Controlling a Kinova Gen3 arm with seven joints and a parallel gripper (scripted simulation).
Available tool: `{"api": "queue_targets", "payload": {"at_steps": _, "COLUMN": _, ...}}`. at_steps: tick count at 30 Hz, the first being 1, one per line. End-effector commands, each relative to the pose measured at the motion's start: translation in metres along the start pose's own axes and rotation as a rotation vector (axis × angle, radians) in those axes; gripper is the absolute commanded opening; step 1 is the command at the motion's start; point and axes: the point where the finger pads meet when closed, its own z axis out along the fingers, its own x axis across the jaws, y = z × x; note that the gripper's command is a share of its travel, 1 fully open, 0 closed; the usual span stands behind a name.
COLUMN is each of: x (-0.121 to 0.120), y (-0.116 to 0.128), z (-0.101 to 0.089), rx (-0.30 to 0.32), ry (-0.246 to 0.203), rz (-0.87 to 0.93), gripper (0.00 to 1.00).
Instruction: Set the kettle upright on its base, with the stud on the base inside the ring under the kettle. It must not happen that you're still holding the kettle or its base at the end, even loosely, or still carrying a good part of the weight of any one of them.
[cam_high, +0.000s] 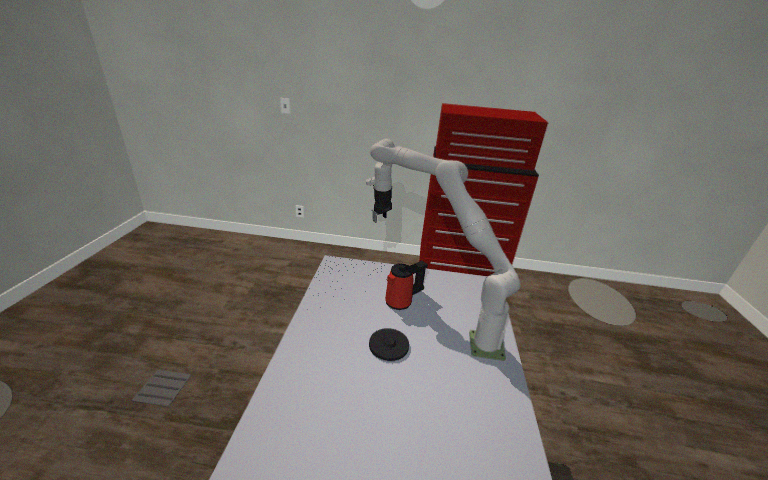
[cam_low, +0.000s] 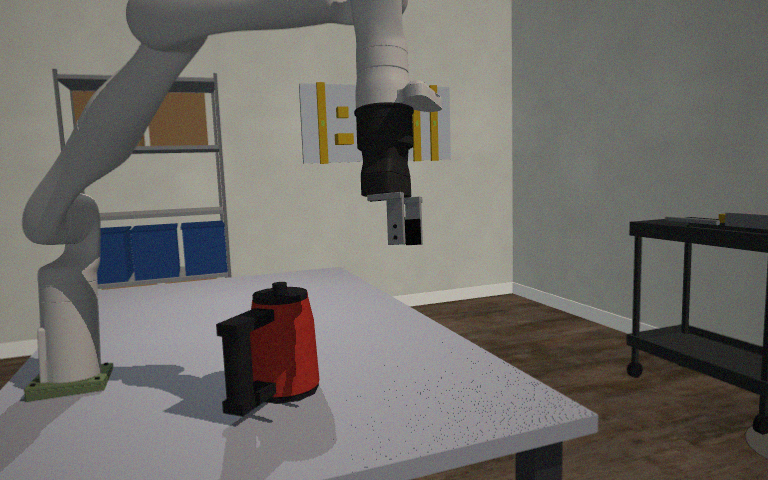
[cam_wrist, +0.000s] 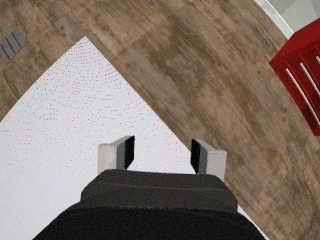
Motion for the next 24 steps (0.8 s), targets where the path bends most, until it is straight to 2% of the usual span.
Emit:
{"api": "queue_targets", "payload": {"at_steps": 1, "x": 0.008, "y": 0.004, "z": -0.005, "rx": 0.003, "ry": -0.006, "rz": -0.017, "gripper": 1.0}}
{"api": "queue_targets", "payload": {"at_steps": 24, "x": 0.009, "y": 0.034, "z": -0.01, "rx": -0.007, "ry": -0.063, "rz": -0.266, "gripper": 1.0}}
